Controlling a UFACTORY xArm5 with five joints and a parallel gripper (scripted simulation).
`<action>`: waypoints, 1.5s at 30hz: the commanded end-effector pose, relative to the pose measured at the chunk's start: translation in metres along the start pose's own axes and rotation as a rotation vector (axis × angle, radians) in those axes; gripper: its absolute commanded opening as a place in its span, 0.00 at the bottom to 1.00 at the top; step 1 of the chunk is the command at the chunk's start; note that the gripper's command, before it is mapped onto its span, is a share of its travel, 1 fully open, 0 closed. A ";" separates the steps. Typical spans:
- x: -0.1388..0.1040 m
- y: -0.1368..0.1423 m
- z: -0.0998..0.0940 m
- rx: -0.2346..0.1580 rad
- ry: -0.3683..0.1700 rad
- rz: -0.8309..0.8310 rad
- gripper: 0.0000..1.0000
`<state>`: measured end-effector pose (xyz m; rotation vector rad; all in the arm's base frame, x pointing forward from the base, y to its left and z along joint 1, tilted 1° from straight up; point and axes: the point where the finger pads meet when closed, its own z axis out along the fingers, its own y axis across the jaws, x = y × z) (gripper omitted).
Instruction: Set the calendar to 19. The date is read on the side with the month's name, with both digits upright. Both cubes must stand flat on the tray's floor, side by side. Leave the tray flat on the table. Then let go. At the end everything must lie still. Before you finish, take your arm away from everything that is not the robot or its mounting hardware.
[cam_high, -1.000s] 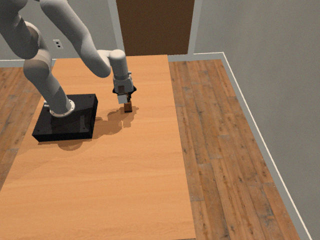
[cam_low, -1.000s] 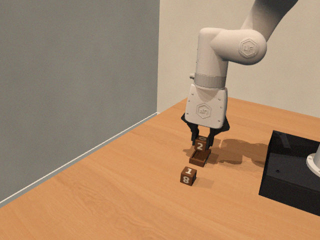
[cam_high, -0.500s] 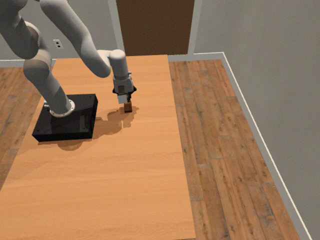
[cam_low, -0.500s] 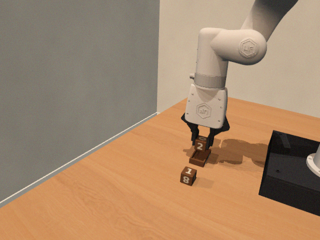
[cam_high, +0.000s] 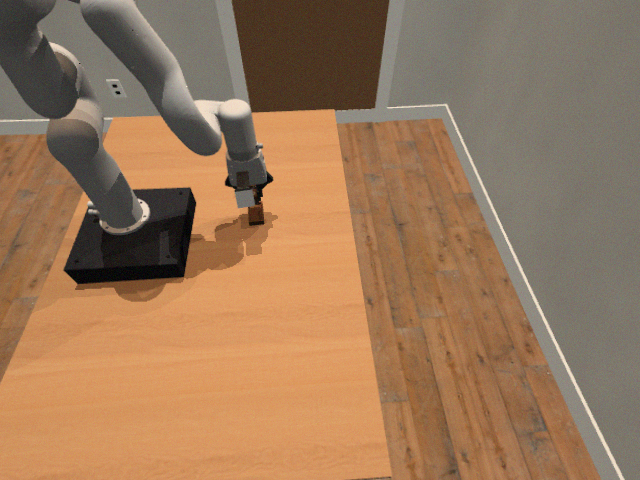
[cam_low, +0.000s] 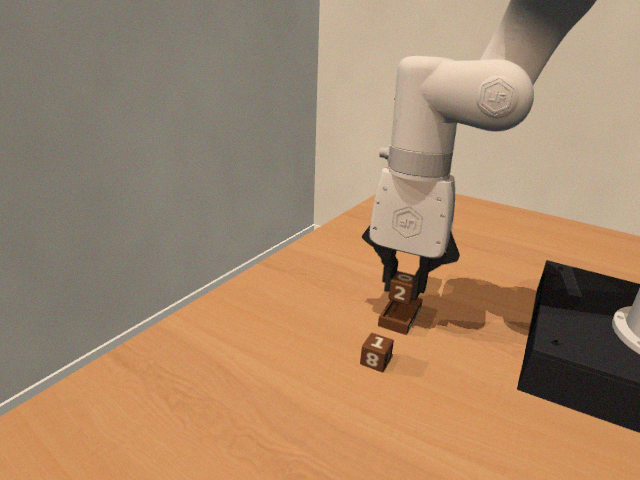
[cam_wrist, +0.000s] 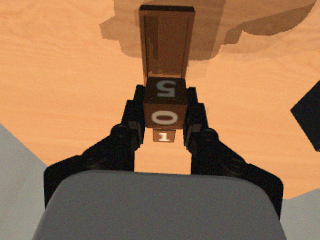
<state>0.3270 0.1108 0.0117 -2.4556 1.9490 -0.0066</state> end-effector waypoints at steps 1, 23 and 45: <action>0.000 -0.001 0.001 0.003 0.000 0.000 0.29; 0.000 -0.001 0.016 0.003 0.000 0.000 0.29; 0.000 -0.001 0.023 0.003 0.000 0.000 0.29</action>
